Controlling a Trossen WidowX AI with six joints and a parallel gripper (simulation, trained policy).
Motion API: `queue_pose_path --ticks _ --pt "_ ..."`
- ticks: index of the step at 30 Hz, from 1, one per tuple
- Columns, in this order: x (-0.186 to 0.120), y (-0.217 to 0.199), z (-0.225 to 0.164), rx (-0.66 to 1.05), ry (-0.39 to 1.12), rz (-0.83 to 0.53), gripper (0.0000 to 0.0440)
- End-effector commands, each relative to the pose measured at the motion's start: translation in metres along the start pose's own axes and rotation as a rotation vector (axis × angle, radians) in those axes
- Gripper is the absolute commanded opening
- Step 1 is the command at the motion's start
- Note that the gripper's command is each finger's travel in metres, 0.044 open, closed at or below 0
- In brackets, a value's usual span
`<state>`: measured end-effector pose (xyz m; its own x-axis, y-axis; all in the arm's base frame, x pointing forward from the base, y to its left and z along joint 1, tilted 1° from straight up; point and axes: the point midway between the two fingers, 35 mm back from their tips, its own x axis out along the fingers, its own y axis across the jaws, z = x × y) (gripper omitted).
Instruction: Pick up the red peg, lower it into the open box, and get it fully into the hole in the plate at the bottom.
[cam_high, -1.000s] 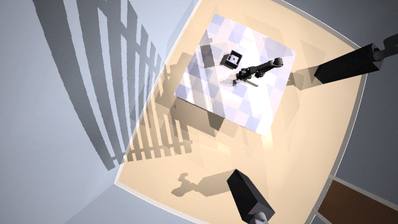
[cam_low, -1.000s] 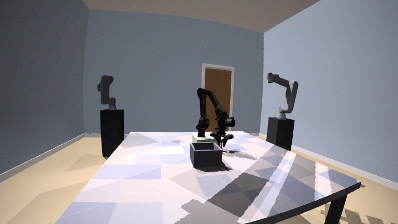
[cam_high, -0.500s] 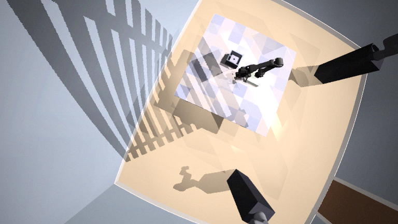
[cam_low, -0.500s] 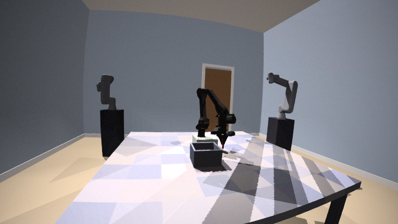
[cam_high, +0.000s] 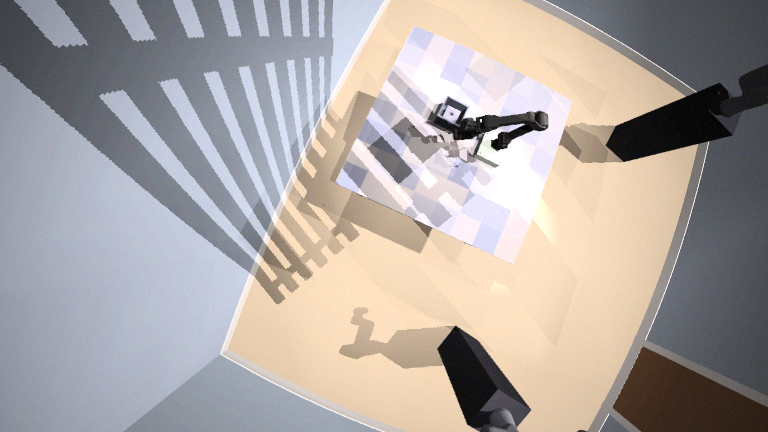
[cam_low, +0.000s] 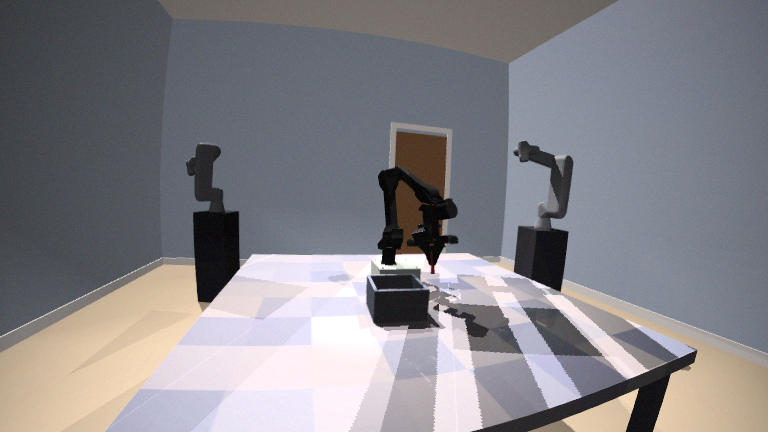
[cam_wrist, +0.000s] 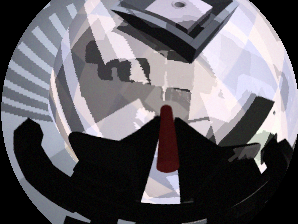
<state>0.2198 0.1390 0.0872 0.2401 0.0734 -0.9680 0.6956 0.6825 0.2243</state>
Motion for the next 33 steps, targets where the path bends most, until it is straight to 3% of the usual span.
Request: queue_pose_path --ticks 1,17,33 --pt "-0.010 0.008 0.016 0.005 -0.032 0.012 0.0000" --pt "-0.018 0.013 0.094 0.127 -0.125 0.010 0.0000" --pt "-0.002 0.002 0.151 0.232 -0.154 -0.016 0.0004"
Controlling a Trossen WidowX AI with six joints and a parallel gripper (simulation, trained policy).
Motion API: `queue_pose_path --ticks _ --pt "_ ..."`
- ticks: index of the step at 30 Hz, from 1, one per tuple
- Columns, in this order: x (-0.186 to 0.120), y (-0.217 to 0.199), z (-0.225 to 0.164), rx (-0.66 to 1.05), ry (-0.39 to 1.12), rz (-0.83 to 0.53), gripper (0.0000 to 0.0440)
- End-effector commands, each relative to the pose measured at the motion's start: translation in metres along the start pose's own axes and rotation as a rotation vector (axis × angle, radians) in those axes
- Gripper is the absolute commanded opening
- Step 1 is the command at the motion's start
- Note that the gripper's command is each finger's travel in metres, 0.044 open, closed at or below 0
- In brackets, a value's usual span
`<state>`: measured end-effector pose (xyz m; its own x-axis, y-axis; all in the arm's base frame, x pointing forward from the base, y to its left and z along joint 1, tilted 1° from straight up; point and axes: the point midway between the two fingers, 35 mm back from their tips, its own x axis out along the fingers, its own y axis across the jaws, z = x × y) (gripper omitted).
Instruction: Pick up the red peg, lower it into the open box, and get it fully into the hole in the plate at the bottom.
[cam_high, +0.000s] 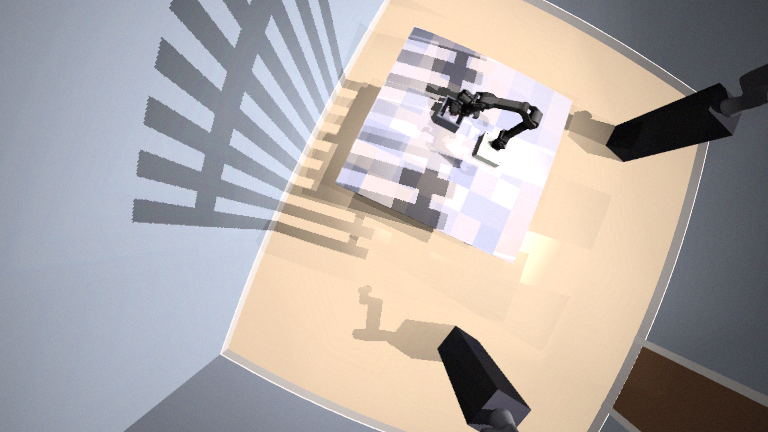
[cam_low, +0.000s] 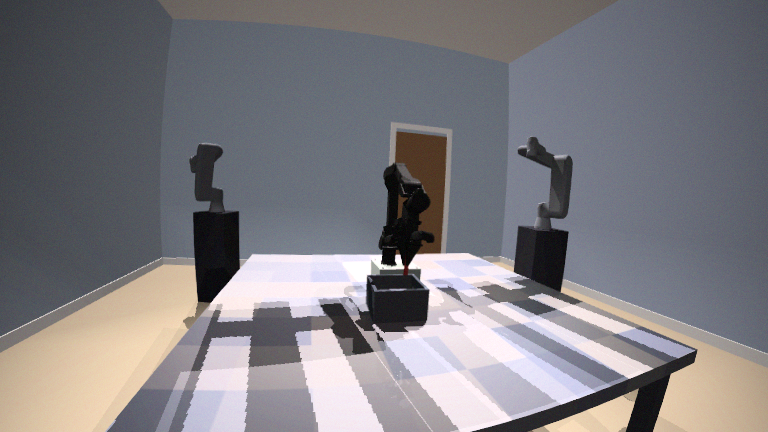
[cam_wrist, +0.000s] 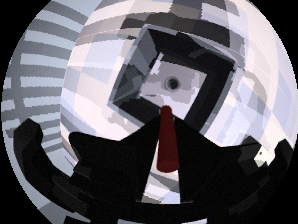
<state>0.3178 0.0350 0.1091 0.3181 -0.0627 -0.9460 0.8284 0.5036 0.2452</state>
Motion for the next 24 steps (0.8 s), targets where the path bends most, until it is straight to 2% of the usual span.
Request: queue_pose_path --ticks 1,16,18,22,24 --pt "0.006 0.002 0.008 0.013 0.005 -0.003 0.0005" --pt "0.046 -0.002 0.025 0.045 0.053 -0.059 0.0018" --pt "0.053 -0.003 0.026 0.040 0.058 -0.071 0.0039" --pt "0.064 -0.005 0.028 0.021 0.066 -0.095 0.0135" --pt "0.068 -0.006 0.028 0.011 0.072 -0.112 0.0146"
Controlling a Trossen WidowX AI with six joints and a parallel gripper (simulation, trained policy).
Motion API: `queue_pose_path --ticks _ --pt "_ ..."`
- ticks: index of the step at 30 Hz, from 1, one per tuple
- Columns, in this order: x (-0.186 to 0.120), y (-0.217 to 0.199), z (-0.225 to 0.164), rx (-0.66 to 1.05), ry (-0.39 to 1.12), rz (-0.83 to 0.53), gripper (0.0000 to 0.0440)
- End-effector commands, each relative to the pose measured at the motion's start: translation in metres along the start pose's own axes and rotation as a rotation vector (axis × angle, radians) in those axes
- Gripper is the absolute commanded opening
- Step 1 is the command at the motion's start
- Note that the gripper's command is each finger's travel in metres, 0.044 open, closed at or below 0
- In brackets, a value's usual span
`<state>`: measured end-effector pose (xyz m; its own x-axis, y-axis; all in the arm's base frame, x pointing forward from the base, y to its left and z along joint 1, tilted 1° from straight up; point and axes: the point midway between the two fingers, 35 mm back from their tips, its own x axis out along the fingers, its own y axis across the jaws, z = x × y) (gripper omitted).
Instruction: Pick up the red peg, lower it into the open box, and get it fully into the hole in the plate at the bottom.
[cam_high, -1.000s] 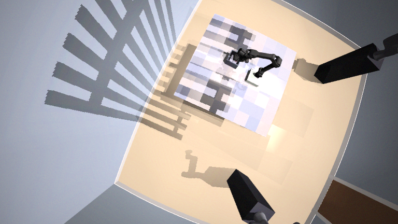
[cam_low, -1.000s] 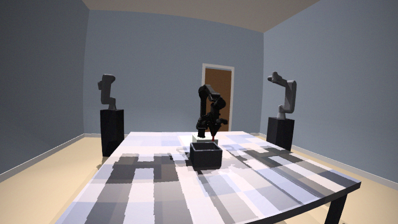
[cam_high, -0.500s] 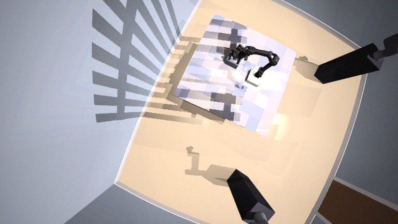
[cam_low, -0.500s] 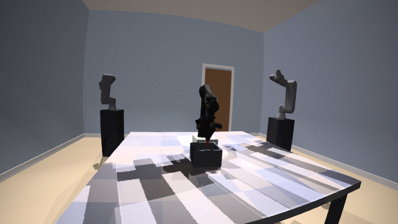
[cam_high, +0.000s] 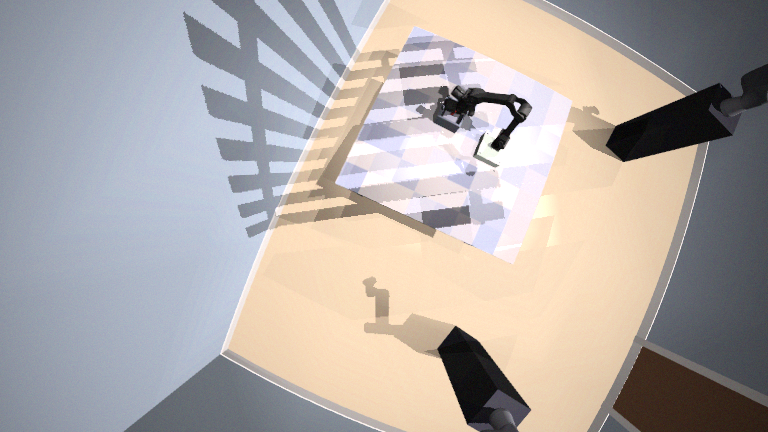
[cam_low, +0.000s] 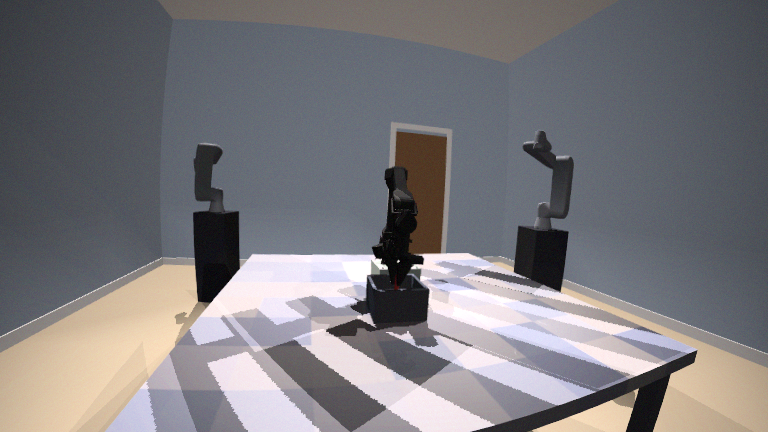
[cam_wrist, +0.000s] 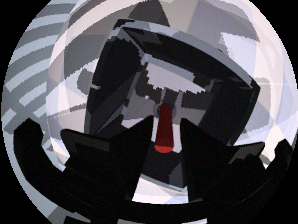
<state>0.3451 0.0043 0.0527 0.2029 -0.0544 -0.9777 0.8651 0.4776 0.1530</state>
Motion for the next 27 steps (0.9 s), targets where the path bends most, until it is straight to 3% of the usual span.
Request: queue_pose_path --ticks 1,3,16,27 --pt "0.005 0.001 0.002 -0.013 0.007 -0.016 0.0147" --pt "0.006 0.006 0.007 -0.016 0.001 -0.013 0.0164" --pt "0.010 0.032 0.042 -0.044 -0.033 0.006 0.0433" --pt "0.001 0.046 0.086 -0.005 -0.127 0.065 0.0440"
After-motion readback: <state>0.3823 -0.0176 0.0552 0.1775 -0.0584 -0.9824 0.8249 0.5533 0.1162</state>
